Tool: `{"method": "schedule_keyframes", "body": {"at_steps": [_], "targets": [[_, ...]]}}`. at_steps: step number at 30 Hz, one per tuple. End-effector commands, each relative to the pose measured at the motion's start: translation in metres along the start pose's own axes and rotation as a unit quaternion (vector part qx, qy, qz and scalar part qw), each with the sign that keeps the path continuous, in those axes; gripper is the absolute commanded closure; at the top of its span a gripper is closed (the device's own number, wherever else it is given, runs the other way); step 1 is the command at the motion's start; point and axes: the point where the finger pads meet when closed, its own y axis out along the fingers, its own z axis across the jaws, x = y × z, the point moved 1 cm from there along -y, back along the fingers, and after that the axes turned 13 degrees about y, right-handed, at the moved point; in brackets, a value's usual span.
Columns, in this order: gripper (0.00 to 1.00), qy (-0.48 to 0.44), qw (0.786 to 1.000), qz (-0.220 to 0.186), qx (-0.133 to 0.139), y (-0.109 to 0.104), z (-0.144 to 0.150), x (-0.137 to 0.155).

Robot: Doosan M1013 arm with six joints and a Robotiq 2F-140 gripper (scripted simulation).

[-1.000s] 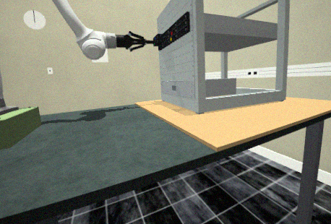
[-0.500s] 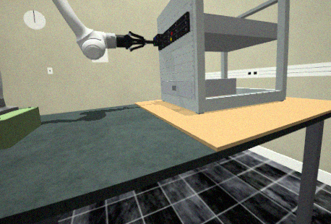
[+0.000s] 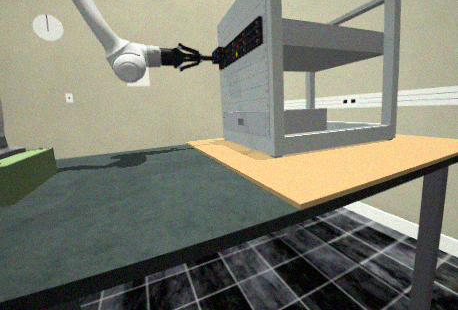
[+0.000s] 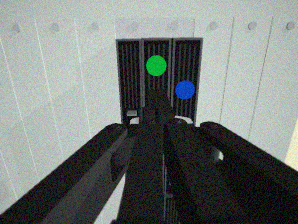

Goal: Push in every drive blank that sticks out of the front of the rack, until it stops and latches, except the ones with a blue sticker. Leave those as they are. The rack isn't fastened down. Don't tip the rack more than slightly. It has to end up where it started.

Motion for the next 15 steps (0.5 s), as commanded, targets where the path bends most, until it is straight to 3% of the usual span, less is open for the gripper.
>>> {"method": "schedule_keyframes", "body": {"at_steps": [1, 15], "targets": [[0.9, 0.0, 1.0, 0.003, 0.0, 0.0024, 0.0006, -0.0033], [0.9, 0.0, 1.0, 0.003, 0.0, 0.0049, 0.0003, -0.0065]]}}
